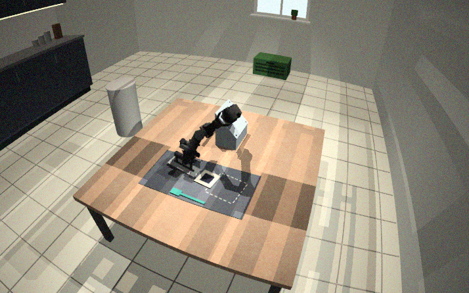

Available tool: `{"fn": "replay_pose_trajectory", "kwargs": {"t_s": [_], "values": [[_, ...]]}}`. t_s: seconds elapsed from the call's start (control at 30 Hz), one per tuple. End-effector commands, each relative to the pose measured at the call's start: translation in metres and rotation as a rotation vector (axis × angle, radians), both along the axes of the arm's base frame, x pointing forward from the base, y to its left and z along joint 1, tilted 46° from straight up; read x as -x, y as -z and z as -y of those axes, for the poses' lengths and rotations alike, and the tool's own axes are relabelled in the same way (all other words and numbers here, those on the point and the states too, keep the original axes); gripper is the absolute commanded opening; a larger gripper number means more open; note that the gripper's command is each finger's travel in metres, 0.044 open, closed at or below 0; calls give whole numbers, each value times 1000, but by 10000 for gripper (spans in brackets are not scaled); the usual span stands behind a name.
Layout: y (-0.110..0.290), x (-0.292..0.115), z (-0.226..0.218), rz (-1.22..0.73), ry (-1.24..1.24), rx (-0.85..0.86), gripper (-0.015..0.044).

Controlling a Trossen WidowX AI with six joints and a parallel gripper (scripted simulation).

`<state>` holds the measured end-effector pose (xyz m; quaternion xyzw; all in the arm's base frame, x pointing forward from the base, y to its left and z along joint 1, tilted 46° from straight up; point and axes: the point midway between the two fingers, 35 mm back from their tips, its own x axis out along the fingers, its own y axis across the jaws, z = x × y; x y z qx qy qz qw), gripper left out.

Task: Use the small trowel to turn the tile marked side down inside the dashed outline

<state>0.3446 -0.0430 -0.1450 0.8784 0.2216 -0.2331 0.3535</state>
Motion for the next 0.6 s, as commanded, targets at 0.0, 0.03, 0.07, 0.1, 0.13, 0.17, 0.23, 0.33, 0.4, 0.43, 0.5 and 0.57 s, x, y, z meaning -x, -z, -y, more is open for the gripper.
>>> {"fn": "replay_pose_trajectory", "kwargs": {"t_s": [0.0,0.03,0.07,0.1,0.13,0.17,0.23,0.33,0.4,0.43,0.5,0.57], "values": [[-2,-6,-1,14,7,11,0],[-3,-6,-2,14,7,11,0],[-4,-7,-3,14,7,11,0],[-5,-7,-4,14,7,11,0],[-6,-8,-5,14,7,11,0],[-8,-8,-6,13,7,11,0],[-10,-9,-8,13,7,11,0],[-13,-11,-11,13,7,11,0],[-16,-12,-13,13,7,11,0],[-17,-12,-14,13,7,11,0],[-19,-13,-16,13,7,11,0],[-21,-13,-19,13,7,10,0]]}}
